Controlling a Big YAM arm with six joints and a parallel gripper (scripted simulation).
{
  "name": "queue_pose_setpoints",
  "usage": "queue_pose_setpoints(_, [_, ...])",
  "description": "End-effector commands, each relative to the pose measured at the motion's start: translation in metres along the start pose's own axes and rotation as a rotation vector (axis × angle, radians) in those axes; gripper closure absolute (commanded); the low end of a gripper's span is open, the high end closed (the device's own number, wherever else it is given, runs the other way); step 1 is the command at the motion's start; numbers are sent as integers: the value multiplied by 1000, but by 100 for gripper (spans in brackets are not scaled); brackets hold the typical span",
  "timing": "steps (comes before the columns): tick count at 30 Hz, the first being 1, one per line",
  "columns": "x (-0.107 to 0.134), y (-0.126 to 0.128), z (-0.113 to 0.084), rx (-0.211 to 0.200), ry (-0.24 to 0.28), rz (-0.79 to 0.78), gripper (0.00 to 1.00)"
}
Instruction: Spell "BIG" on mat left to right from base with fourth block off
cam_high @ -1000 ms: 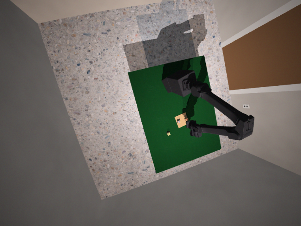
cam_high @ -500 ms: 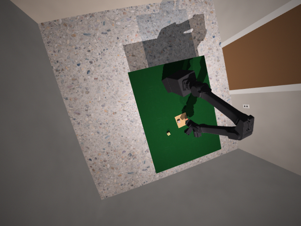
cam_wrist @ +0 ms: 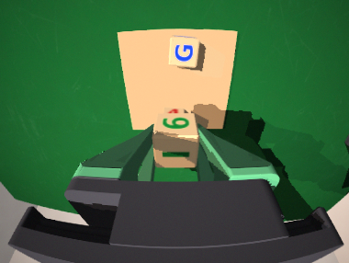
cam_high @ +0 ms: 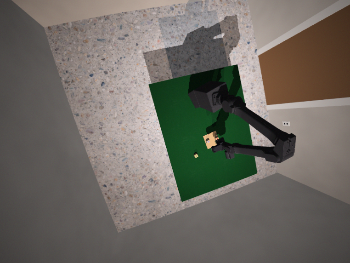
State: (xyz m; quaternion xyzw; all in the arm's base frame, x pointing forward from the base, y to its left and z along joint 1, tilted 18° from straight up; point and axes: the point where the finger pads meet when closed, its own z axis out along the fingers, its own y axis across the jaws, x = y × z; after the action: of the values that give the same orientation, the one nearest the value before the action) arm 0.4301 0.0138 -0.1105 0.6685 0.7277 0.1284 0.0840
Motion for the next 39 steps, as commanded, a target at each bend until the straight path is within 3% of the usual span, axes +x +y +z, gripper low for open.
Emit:
queue_pose_setpoints(1, [5, 4, 5, -11, -8, 76, 73])
queue_pose_setpoints(10, [4, 8, 26, -17, -7, 76, 73])
queue_pose_setpoints(25, [4, 3, 91, -10, -7, 74, 73])
queue_pose_setpoints(39, [3, -2, 98, 2, -8, 75, 73])
